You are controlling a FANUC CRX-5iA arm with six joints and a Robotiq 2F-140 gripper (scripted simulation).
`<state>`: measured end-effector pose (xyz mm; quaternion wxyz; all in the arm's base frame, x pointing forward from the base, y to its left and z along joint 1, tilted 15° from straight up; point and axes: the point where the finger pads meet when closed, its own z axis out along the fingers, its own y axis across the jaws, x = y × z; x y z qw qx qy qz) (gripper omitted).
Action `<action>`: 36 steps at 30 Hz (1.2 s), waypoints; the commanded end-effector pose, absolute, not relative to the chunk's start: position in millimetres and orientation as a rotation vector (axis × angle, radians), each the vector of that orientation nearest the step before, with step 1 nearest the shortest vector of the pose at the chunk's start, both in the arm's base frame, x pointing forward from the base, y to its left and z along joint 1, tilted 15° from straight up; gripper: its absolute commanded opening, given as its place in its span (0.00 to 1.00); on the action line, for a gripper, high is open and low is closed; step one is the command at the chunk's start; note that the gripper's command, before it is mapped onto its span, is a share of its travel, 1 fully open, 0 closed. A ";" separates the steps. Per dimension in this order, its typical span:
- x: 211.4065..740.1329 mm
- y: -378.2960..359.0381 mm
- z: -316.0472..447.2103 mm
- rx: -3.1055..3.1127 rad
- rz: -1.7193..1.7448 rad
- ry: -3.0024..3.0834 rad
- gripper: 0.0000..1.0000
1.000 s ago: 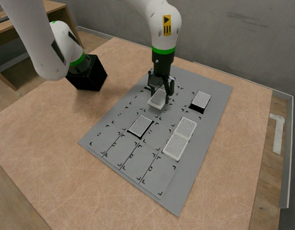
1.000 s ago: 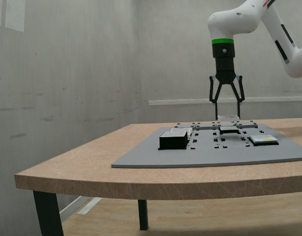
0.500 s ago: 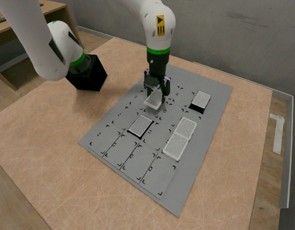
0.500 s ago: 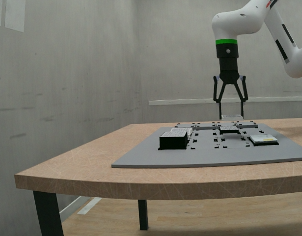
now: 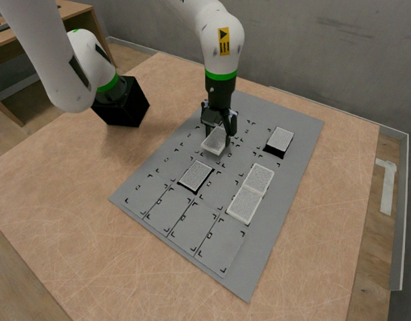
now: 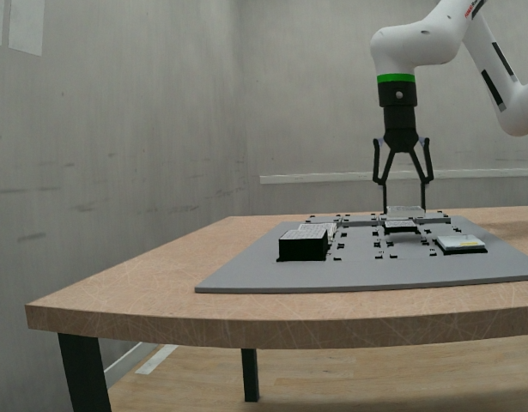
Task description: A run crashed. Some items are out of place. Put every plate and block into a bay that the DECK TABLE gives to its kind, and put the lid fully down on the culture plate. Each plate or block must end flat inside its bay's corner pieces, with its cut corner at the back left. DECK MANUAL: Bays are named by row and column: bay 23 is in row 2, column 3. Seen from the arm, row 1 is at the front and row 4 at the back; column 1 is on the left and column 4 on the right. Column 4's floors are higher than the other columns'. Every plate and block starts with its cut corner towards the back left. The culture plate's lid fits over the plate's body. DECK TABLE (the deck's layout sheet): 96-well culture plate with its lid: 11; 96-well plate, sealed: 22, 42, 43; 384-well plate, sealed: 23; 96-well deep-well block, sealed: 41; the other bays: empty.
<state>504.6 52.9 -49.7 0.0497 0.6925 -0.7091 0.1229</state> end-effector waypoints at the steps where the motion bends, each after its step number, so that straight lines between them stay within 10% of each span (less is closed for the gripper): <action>1: 505.7 52.6 -52.1 2.111 0.376 -2.160 0.10; 36: 510.0 44.0 -87.7 2.111 0.376 -2.160 0.10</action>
